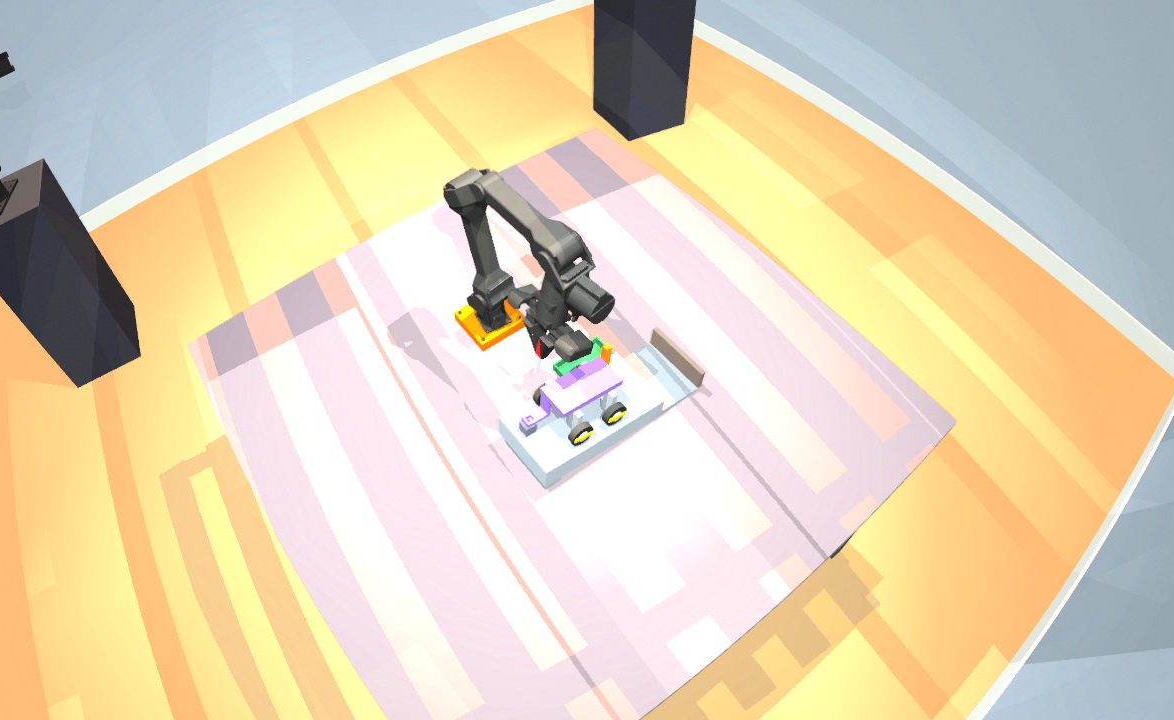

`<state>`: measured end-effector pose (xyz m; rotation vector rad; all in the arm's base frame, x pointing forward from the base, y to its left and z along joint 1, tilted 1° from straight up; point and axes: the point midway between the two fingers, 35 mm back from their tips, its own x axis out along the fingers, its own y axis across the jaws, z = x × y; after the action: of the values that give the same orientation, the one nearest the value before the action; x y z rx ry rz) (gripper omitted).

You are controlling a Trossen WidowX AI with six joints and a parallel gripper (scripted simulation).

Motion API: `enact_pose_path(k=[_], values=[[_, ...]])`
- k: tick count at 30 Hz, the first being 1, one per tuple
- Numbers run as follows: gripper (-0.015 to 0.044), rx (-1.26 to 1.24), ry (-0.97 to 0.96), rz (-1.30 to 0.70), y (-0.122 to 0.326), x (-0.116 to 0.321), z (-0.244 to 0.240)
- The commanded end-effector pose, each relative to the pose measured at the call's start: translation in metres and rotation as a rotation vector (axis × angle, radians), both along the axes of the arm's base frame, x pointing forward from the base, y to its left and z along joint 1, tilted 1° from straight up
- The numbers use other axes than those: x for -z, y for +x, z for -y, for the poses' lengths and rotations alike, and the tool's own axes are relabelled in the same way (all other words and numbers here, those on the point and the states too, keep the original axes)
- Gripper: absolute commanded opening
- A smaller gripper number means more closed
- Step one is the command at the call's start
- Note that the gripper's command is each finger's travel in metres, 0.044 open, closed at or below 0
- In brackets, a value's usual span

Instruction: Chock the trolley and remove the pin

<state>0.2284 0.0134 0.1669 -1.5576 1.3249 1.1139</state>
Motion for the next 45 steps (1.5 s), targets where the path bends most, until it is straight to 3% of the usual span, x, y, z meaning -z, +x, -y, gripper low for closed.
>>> enact_pose_path(k=[1,33,45], values=[[0.0000,0.004,-0.004,-0.004,-0.002,0.003,-0.013],[0.0000,-0.001,0.005,-0.007,-0.021,0.020,-0.119],[0.0000,-0.337,0.046,-0.089,-0.022,0.019,-0.117]])
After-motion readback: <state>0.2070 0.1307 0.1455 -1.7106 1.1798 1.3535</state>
